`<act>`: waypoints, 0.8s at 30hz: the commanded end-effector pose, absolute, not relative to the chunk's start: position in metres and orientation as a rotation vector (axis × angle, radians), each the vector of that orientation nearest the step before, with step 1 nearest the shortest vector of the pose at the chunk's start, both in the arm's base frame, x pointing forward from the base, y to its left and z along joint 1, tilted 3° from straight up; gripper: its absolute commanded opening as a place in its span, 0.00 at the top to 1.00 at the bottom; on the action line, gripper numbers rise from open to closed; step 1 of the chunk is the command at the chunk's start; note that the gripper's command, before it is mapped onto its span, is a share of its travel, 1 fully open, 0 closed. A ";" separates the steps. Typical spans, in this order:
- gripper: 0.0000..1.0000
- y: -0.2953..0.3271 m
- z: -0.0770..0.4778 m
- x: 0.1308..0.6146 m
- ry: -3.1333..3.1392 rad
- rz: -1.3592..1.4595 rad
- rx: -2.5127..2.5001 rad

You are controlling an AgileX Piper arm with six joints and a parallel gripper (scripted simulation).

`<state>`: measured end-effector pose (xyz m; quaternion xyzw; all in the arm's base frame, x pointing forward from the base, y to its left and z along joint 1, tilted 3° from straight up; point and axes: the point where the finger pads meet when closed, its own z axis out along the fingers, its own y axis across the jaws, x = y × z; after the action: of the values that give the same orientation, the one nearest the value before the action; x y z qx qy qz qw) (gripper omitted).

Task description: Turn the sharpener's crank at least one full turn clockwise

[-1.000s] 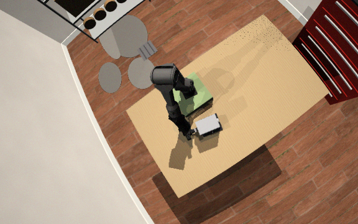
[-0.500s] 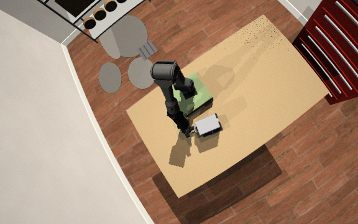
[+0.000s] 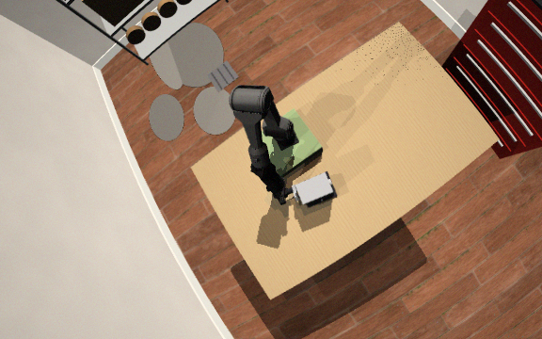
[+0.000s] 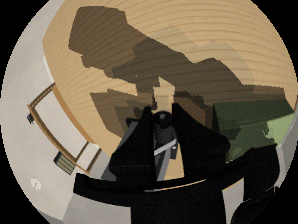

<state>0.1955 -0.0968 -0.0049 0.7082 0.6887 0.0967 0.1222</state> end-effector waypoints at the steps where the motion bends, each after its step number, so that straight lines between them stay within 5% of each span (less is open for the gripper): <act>1: 0.80 -0.097 -0.003 0.194 2.007 0.282 2.066; 24: 0.80 -0.097 0.019 0.185 2.006 0.282 2.063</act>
<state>0.1839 -0.0957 0.0172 0.7083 0.6884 0.0966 0.1228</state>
